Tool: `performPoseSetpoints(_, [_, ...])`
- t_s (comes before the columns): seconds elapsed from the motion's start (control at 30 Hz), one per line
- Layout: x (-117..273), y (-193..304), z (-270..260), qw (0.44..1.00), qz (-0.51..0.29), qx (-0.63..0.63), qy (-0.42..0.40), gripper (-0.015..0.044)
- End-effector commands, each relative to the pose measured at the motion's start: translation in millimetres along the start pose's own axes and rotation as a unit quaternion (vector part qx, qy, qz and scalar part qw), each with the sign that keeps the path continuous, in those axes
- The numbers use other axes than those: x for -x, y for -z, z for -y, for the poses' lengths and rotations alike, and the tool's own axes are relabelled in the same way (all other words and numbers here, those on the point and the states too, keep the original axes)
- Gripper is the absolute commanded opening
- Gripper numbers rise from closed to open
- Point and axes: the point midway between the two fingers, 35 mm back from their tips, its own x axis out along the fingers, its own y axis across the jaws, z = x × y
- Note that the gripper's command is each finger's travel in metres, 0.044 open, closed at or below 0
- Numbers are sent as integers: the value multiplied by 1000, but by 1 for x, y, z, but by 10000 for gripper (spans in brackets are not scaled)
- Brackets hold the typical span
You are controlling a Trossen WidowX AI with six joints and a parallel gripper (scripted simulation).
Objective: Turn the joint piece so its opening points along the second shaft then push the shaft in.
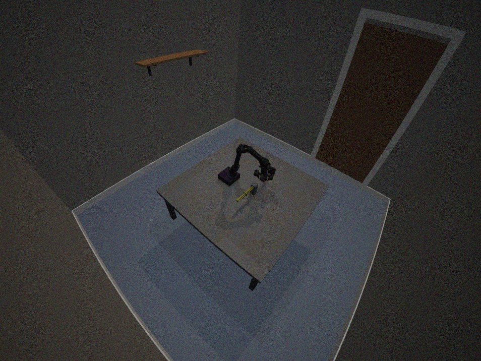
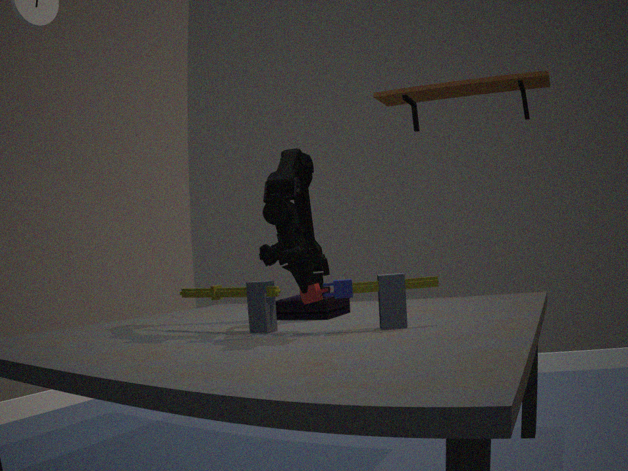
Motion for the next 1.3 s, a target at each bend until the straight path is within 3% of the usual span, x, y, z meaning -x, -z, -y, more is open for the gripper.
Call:
performPoseSetpoints(0.0, [14, 5, -4, 998, 13, 67, 1, 440])
performPoseSetpoints(0.5, [64, 21, -8, 948, 52, 312, 26, 440])
performPoseSetpoints(1.0, [115, 35, 0, 837, 77, 537, 70, 440])
performPoseSetpoints(1.27, [120, 36, 1, 823, 78, 557, 75, 440])
